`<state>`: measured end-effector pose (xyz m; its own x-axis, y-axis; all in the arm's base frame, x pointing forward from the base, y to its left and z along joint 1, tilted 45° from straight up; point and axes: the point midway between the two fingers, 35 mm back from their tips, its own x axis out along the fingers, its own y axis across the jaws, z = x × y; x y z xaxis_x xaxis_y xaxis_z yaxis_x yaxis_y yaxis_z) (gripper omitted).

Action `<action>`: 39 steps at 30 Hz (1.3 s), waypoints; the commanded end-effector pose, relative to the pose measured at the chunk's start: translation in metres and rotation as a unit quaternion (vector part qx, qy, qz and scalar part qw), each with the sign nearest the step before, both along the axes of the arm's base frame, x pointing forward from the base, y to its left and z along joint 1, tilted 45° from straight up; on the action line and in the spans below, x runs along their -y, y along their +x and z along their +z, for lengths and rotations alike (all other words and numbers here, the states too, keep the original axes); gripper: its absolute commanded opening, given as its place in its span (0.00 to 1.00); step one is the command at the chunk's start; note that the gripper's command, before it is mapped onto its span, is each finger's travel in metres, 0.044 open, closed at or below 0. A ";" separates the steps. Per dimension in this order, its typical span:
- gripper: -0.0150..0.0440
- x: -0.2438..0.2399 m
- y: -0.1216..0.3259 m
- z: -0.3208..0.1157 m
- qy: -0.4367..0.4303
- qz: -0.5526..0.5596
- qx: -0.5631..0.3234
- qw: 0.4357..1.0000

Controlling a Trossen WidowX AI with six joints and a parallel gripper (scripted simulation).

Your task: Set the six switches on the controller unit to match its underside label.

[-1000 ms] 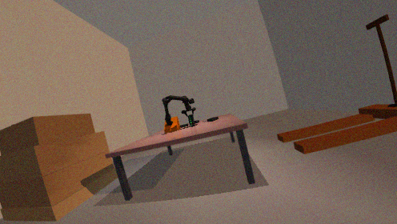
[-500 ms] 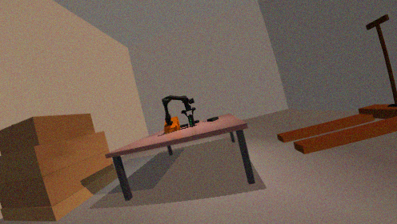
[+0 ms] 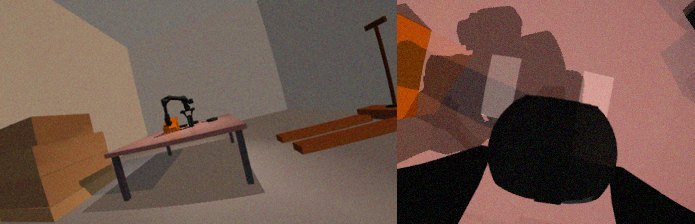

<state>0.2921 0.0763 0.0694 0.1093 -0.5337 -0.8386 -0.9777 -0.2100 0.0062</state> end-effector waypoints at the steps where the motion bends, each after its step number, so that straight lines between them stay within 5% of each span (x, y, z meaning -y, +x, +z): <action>1: 0.83 0.007 0.002 0.003 -0.013 0.000 0.002 1.000; 39: 0.83 0.029 0.007 0.021 -0.057 0.000 0.011 0.998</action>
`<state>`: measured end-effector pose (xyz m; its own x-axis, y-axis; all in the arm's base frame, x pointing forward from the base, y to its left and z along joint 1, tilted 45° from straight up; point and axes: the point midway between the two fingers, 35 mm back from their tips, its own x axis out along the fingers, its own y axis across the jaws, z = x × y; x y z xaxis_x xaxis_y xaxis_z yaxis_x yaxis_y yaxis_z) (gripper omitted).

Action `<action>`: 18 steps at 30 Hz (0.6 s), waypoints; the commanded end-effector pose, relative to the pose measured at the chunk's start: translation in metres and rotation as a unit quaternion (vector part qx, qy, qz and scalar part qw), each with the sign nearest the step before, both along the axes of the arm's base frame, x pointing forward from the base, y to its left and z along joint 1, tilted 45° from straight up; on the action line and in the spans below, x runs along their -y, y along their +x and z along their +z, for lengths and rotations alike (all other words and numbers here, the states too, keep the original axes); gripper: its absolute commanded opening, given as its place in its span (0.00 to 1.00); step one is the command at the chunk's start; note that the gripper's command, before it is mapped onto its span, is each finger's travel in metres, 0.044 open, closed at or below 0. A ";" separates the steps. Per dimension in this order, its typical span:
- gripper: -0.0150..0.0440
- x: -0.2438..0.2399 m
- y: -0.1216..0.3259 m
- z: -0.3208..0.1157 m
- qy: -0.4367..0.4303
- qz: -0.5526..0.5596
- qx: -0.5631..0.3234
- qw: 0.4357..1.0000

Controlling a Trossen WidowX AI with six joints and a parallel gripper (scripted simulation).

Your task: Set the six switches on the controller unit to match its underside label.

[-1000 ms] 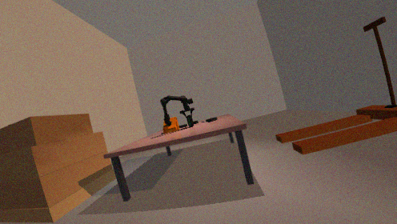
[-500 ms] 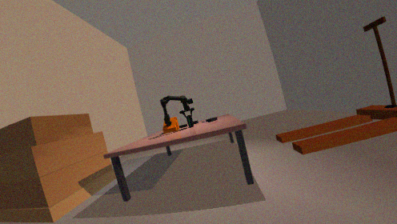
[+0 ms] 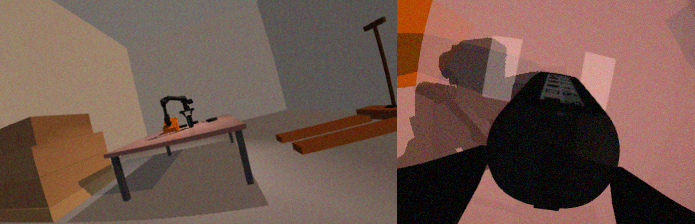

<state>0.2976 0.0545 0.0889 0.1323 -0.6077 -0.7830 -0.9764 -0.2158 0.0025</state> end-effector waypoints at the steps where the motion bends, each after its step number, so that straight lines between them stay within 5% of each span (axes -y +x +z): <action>1: 0.83 0.008 0.002 0.002 -0.012 -0.003 -0.001 1.000; 18: 0.83 0.019 0.004 0.009 -0.032 -0.003 0.004 0.999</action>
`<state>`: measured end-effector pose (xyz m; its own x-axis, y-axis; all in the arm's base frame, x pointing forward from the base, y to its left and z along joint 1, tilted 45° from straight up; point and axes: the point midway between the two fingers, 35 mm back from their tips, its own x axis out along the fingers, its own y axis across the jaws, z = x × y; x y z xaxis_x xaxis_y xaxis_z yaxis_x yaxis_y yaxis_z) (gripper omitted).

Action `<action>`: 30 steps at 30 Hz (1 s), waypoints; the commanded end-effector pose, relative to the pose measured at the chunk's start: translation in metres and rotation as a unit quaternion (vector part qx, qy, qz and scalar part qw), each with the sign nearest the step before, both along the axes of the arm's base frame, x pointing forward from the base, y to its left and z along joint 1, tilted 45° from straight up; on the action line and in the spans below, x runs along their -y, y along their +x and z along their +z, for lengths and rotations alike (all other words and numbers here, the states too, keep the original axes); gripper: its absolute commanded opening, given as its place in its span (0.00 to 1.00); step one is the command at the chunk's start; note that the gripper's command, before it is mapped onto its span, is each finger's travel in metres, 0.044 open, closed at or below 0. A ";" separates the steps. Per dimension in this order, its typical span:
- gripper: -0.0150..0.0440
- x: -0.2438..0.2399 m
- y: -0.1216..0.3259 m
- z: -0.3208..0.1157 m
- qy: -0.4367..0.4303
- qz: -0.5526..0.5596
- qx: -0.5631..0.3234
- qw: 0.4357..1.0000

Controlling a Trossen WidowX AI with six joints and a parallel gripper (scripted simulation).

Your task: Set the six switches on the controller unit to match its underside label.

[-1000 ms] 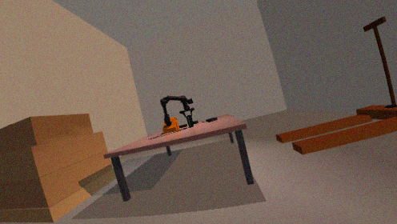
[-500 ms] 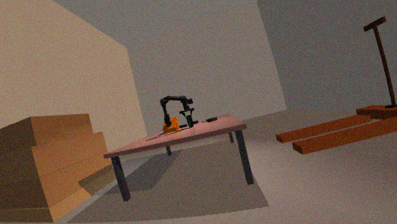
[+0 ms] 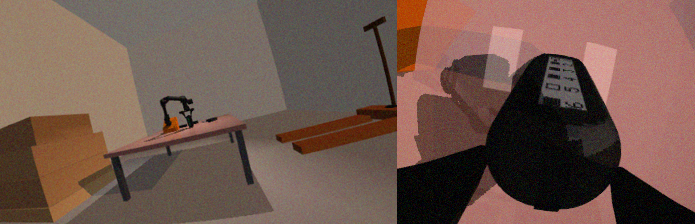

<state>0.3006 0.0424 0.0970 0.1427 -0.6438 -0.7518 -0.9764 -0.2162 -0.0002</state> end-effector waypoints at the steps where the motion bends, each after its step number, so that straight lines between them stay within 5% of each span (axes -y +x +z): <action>1: 0.83 0.007 0.001 0.001 -0.010 -0.003 -0.002 1.000; 30: 0.83 0.027 0.005 0.010 -0.030 -0.003 0.002 1.000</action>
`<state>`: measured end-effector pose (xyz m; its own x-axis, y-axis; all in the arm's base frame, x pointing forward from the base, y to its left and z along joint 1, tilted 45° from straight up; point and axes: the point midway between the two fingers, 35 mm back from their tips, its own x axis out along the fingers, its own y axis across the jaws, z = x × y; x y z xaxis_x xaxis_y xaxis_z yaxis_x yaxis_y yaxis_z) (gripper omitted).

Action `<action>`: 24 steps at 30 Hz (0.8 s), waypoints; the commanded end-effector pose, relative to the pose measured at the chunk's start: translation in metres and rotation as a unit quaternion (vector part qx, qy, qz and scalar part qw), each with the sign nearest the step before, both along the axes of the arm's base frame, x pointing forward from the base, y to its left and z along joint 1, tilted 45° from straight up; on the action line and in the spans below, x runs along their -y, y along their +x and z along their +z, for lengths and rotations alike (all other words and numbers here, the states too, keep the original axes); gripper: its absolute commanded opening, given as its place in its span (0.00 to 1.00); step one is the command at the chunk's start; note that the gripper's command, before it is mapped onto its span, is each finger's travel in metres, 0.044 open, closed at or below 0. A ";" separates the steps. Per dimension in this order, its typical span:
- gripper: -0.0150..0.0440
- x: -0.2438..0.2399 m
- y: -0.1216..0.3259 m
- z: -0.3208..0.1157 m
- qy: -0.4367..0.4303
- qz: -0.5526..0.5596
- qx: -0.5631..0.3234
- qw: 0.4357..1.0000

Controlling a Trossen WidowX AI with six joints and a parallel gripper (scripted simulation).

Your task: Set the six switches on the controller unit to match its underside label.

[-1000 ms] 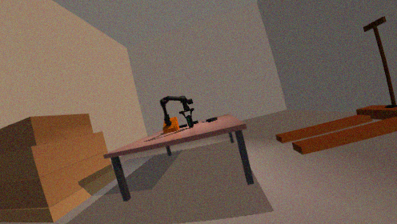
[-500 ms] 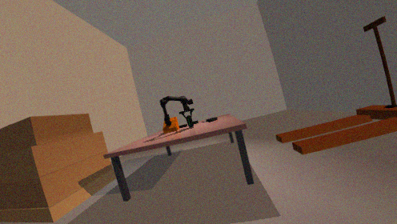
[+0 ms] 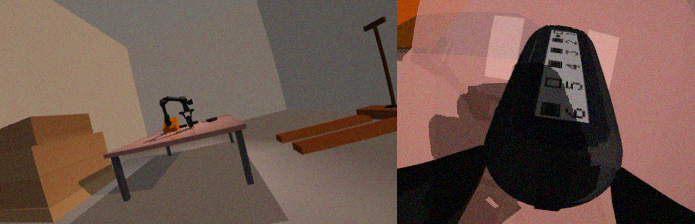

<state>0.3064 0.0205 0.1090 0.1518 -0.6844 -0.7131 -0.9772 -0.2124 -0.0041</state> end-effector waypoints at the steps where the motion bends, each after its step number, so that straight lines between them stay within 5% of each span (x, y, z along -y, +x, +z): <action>1: 0.83 0.006 0.000 -0.001 -0.003 -0.002 -0.006 1.000; 24: 0.83 0.023 0.003 0.004 -0.003 -0.002 -0.005 1.000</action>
<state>0.3109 0.0007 0.1160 0.1523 -0.6899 -0.7077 -0.9777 -0.2100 -0.0057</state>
